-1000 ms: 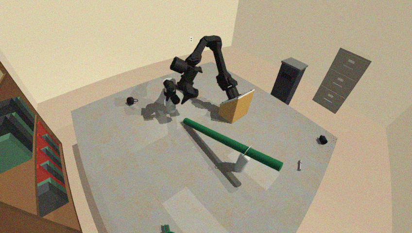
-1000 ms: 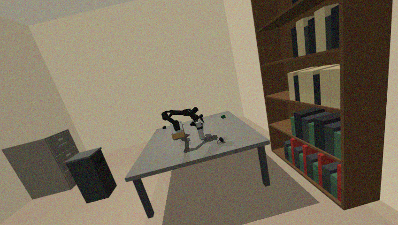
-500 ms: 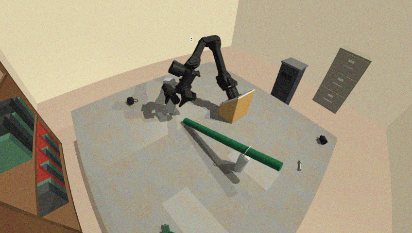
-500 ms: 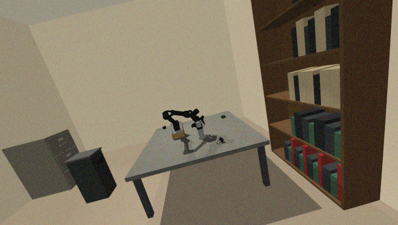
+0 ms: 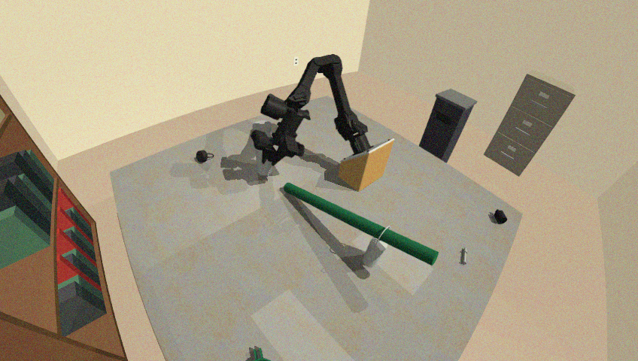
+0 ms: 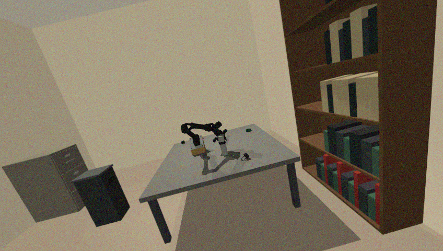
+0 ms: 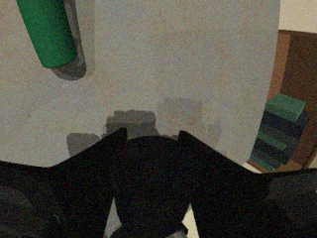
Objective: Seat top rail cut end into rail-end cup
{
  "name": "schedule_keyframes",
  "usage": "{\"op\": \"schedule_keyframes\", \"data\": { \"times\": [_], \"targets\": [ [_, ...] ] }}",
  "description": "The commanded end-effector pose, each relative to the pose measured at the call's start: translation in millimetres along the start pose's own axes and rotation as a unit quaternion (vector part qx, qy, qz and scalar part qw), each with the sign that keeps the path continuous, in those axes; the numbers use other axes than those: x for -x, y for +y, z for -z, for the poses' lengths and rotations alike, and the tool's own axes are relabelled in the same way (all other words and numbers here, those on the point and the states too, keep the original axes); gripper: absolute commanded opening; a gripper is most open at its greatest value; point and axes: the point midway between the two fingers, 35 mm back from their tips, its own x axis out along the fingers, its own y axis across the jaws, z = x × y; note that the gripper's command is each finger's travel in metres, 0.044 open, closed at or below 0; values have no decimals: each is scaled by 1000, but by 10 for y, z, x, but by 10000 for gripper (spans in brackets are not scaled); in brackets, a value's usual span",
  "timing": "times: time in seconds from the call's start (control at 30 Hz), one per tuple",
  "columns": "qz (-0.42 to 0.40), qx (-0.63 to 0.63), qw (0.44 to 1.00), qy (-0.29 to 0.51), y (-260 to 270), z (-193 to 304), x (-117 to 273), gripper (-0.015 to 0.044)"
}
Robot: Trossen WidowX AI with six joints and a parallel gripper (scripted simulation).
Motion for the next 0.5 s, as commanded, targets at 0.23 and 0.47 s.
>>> {"op": "schedule_keyframes", "data": {
  "times": [0.23, 0.47],
  "targets": [
    [2, 35, 999, -22, 54, -4, 39, 0],
    [2, 58, 998, -35, 97, 2, 63, 0]
  ]
}}
